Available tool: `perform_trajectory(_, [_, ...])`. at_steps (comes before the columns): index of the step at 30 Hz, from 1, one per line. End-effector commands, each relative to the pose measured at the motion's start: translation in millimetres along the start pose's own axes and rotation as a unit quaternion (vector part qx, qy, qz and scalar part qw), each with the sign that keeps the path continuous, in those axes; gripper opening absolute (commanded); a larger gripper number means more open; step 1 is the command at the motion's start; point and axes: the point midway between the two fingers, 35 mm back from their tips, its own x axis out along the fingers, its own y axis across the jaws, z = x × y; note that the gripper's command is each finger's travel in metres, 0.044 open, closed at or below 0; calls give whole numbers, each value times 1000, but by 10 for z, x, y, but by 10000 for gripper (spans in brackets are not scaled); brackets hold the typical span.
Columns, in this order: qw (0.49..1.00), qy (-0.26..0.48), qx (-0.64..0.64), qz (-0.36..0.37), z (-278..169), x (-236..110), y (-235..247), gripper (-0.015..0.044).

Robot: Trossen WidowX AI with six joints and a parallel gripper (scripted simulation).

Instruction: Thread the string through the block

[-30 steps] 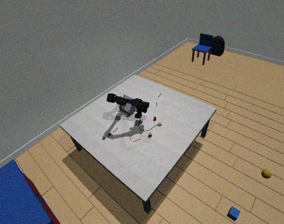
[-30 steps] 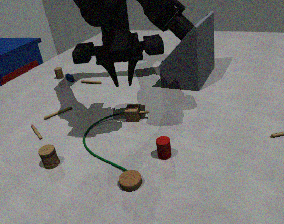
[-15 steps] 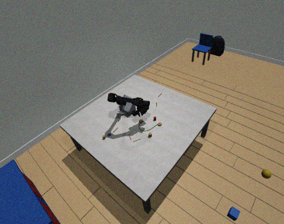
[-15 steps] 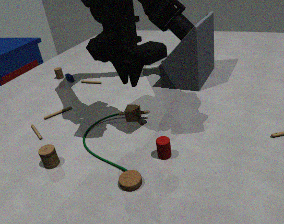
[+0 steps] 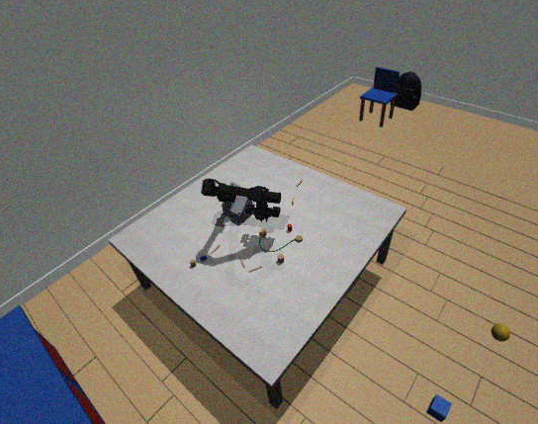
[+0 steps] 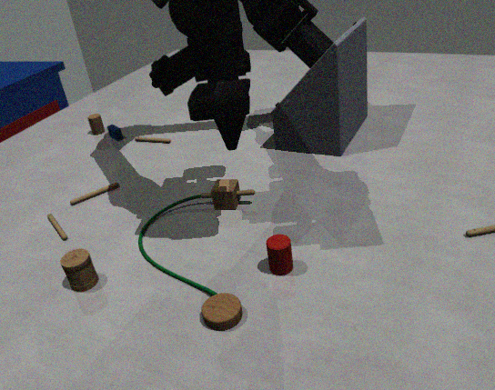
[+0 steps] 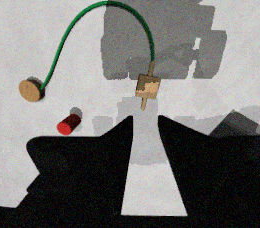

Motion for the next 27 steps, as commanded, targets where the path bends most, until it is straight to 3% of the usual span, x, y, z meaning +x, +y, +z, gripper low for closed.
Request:
perform_trajectory(1, [995, 6, 98, -8, -68, 25, -30, 122])
perform_trajectory(27, [995, 7, 98, -7, -73, 313, -4, 122])
